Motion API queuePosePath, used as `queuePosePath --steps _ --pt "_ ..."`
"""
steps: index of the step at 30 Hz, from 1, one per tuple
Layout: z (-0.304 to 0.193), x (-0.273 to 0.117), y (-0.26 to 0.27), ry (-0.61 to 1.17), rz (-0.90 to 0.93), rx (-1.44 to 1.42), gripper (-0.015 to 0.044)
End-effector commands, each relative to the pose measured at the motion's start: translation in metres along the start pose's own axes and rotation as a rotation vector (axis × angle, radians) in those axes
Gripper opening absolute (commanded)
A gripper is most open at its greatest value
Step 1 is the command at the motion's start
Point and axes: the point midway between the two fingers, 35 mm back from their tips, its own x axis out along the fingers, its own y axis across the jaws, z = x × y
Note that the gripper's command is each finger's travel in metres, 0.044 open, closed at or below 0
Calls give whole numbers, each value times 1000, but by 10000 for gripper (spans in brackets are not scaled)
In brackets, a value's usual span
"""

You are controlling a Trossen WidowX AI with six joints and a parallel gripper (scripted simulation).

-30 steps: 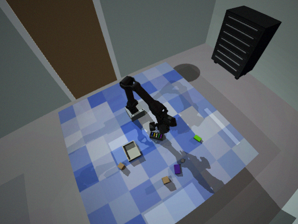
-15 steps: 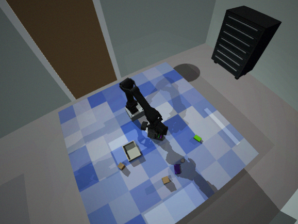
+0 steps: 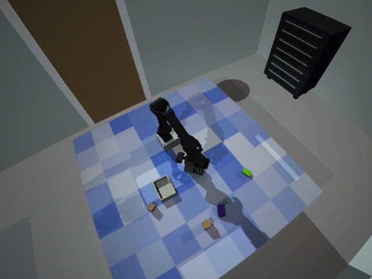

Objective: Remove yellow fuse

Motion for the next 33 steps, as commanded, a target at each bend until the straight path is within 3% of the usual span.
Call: queuePosePath --steps 1,33 --pt "0 6 -2 -1 -6 4 64" --pt "-2 23 -3 -1 -7 4 64"
